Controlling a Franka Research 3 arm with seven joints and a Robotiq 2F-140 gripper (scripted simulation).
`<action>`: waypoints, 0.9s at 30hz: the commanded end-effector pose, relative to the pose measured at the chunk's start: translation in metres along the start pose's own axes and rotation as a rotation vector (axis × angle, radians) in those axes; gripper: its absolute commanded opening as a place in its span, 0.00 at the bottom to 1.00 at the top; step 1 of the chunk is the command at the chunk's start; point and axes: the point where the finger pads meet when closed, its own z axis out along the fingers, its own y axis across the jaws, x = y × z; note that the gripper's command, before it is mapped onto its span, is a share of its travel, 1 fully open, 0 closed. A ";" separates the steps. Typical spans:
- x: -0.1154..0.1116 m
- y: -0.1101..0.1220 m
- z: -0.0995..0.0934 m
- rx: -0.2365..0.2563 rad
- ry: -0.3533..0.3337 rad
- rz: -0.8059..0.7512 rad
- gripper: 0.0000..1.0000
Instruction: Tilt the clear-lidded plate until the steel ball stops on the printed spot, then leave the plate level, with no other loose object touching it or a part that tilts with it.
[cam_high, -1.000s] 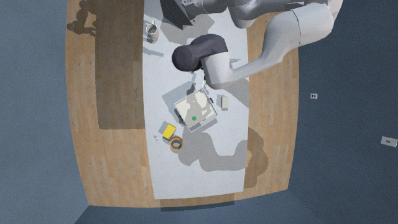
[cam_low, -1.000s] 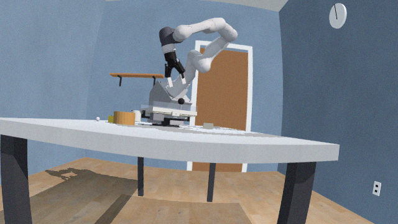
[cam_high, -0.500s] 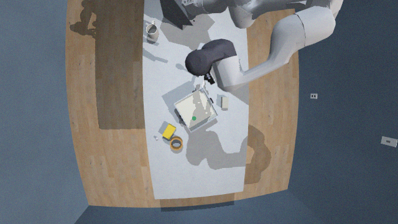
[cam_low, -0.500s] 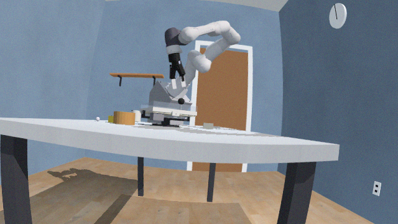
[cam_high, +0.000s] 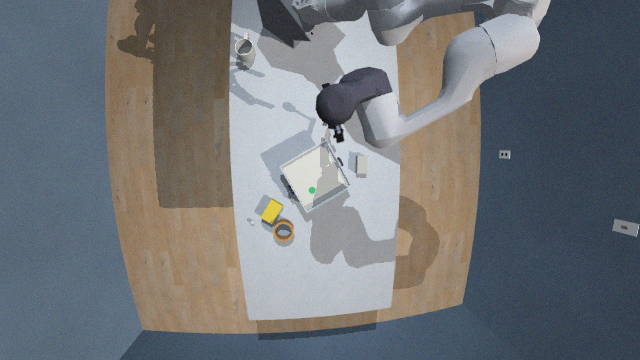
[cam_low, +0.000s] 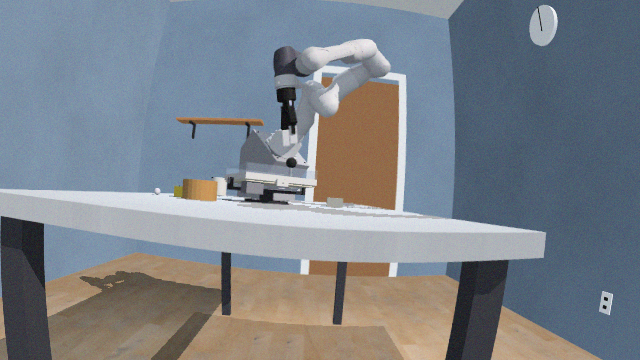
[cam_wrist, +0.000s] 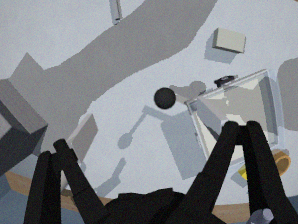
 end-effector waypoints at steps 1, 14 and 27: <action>-0.004 0.004 0.000 -0.004 -0.028 0.138 1.00; 0.000 0.019 0.011 -0.043 -0.094 0.324 1.00; 0.001 0.024 0.015 -0.062 -0.118 0.397 1.00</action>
